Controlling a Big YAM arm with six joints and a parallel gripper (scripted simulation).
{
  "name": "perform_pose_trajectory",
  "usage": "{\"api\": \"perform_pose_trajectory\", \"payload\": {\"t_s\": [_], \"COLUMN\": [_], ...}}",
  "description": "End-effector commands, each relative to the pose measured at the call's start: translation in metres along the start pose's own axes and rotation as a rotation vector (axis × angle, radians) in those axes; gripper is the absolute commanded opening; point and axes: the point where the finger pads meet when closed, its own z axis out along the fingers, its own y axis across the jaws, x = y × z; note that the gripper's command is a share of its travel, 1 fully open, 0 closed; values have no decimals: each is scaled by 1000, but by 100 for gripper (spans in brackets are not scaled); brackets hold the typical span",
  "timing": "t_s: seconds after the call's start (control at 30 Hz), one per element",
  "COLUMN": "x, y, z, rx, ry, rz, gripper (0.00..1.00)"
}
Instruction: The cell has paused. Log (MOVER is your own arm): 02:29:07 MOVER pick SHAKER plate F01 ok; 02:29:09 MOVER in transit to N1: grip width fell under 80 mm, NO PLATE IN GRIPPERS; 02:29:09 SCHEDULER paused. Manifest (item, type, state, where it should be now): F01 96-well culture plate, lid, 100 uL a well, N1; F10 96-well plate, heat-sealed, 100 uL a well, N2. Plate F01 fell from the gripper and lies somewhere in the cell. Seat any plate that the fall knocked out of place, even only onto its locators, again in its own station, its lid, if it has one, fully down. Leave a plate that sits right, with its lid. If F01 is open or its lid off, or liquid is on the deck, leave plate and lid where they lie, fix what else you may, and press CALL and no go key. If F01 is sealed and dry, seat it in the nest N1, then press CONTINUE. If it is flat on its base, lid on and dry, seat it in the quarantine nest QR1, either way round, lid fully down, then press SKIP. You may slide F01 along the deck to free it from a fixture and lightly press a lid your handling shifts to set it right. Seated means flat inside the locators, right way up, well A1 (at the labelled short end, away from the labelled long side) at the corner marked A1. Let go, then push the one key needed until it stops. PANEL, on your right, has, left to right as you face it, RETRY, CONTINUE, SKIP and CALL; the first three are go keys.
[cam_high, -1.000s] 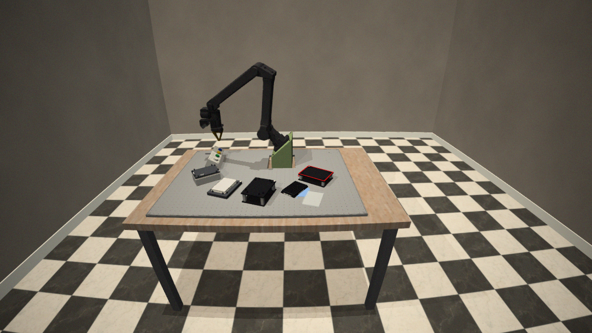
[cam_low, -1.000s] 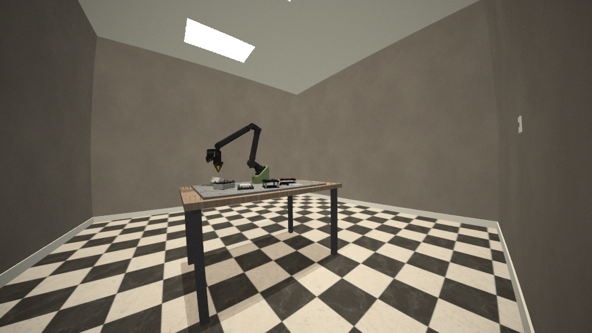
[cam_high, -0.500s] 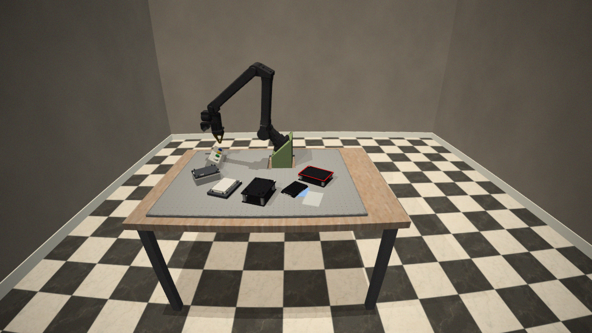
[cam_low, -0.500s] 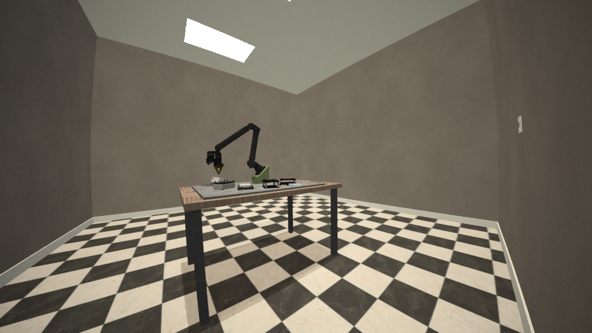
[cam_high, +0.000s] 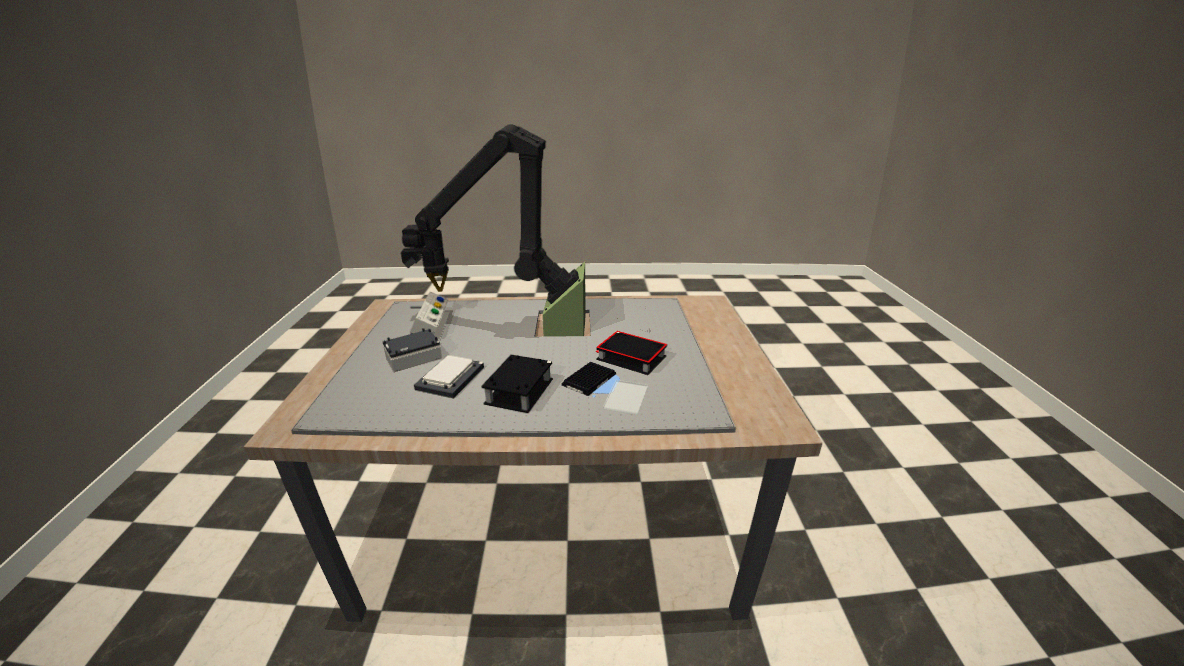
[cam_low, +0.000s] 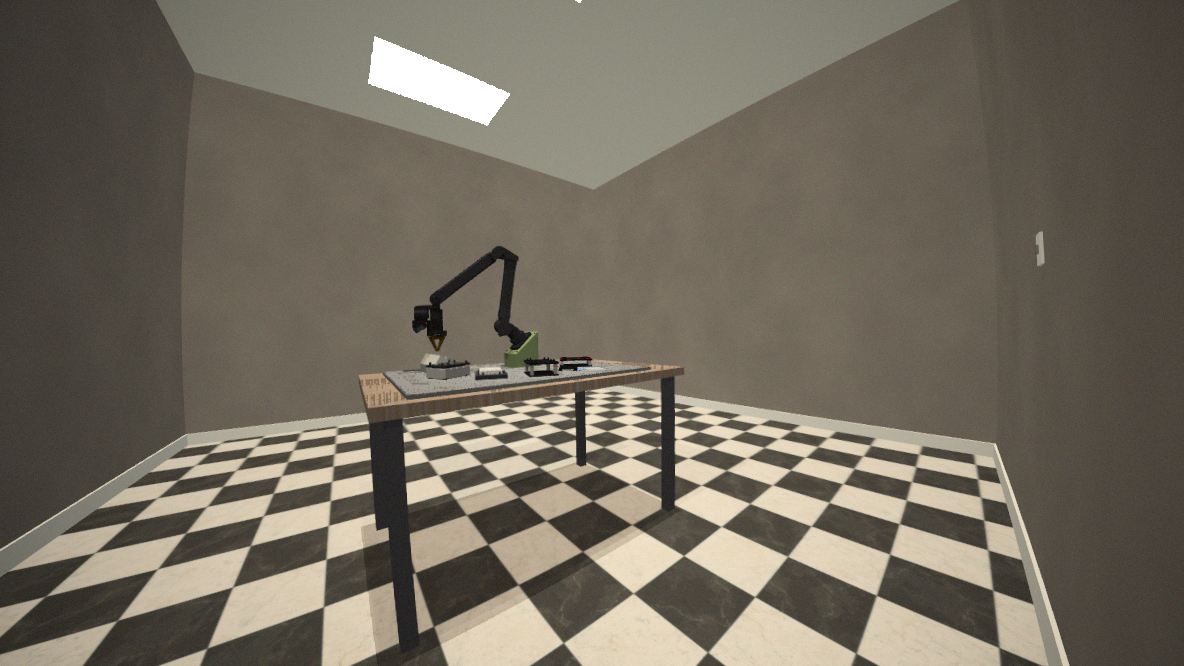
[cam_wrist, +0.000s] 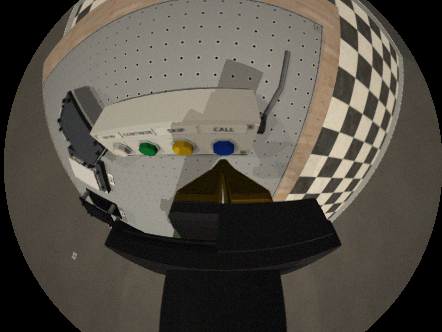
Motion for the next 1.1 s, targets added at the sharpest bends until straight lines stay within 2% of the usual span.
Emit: {"api": "perform_pose_trajectory", "payload": {"t_s": [0.0, 0.07, 0.17, 0.3, 0.33, 0.47, 0.53, 0.6, 0.63, 0.67, 0.73, 1.07], "x": [-10, -17, -8, -13, -15, -9, -7, -26, -30, -30, -17, -21], "y": [0, -1, 1, -1, -2, 1, 0, -5, -6, -6, -4, -5], "z": [1, -4, 9, 9, 0, 18, 21, 1, -3, -3, 8, 12], "rx": [5, 12, 2, 5, 19, 2, 4, 25, 28, 28, 14, 17], "ry": [-24, -48, -20, -29, -57, -23, -18, -77, -87, -87, -44, -49], "rz": [8, 4, 7, 6, 8, 6, 10, 6, 4, 4, 0, 10], "gripper": [0, 0, 0, 0, 0, 0, 0, 0, 0, 0, 0, 0]}}
